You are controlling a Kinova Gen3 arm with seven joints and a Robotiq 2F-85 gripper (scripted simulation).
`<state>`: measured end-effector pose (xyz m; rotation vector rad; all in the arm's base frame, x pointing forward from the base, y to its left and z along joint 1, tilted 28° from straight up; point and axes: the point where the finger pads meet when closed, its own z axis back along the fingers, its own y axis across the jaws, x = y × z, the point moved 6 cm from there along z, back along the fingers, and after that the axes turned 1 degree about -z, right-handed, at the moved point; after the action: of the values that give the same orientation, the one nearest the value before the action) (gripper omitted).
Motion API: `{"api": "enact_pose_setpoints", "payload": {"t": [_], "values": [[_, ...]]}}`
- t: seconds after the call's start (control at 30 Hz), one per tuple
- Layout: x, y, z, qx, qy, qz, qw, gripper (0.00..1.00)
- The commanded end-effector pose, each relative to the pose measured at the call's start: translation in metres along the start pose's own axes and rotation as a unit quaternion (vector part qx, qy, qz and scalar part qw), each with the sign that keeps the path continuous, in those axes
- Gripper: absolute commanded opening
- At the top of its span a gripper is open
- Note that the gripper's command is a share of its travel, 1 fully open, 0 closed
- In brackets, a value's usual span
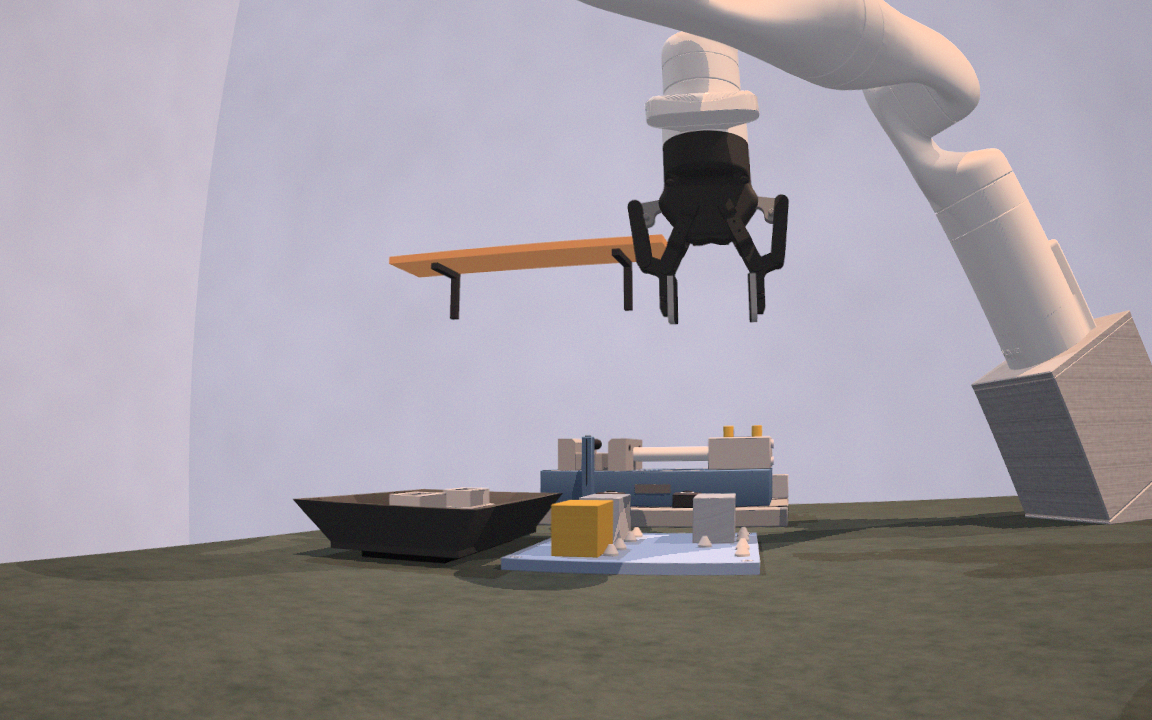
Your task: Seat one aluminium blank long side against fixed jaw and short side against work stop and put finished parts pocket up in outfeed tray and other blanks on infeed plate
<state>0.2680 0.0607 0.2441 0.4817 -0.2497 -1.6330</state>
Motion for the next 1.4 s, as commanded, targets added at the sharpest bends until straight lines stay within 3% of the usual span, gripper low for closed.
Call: {"api": "enact_pose_setpoints", "payload": {"t": [0.0, 0.63, 1.13, 1.37], "values": [[0.000, 0.000, 0.000, 0.000, 0.000, 0.000, 1.000, 0.67], [0.000, 0.000, -0.011, 0.002, -0.001, 0.000, 1.000, 0.67], [0.001, 0.000, -0.055, -0.002, -0.002, 0.002, 1.000, 0.67], [0.001, 0.001, -0.085, -0.007, 0.000, 0.004, 1.000, 0.67]]}}
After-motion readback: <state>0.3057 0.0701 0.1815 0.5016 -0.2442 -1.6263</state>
